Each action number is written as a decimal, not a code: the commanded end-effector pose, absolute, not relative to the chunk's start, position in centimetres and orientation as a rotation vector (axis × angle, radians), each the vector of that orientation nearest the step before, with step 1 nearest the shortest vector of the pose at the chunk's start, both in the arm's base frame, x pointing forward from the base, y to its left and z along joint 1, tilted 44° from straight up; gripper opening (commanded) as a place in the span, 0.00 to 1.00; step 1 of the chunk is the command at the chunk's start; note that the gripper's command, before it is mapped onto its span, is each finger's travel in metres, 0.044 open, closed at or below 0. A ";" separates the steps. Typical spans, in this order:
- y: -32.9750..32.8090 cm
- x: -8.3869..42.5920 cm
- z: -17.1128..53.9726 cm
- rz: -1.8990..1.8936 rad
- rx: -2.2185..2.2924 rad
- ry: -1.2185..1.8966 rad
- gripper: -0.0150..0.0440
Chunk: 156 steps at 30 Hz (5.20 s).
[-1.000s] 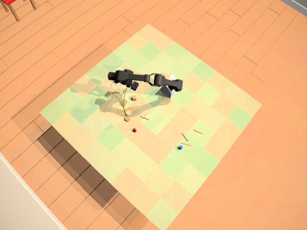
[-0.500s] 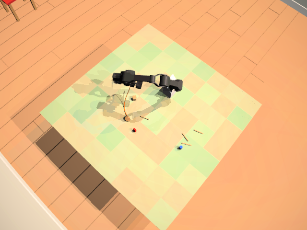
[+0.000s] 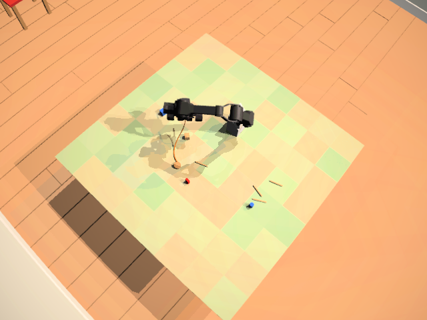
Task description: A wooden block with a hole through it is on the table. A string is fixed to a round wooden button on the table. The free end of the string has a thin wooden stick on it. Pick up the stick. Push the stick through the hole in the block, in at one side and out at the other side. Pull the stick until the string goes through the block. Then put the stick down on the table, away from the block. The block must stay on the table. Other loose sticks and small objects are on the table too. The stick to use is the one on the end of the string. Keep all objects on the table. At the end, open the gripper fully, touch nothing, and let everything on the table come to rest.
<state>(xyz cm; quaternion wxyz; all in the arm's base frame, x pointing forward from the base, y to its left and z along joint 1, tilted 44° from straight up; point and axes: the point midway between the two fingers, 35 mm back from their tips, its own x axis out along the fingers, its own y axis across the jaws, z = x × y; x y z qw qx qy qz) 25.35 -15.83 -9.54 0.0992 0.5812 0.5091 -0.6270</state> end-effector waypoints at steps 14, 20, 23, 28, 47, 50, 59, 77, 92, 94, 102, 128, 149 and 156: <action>-14.2 23.8 -7.8 -1.471 1.614 1.589 0.25; -13.4 23.1 -7.0 -1.306 1.554 1.607 0.25; -13.1 22.8 -6.8 -1.240 1.527 1.612 0.25; -12.9 22.6 -6.7 -1.212 1.515 1.613 0.25; -11.0 21.6 -4.6 -0.809 1.366 1.624 0.25; -10.6 21.4 -4.2 -0.735 1.331 1.618 0.25; -10.0 21.0 -3.7 -0.628 1.277 1.605 0.25; -8.1 20.6 -1.9 -0.290 1.119 1.565 0.25; -6.9 20.3 -0.8 -0.086 1.002 1.508 0.25; -7.0 20.3 -0.8 -0.091 1.003 1.509 0.25; -7.1 20.6 -1.0 -0.108 1.011 1.519 0.25; -5.0 21.3 -3.3 -0.021 1.024 1.620 0.25; -3.2 21.6 -5.1 0.036 1.039 1.710 0.25; -2.5 21.6 -5.8 0.054 1.044 1.741 0.25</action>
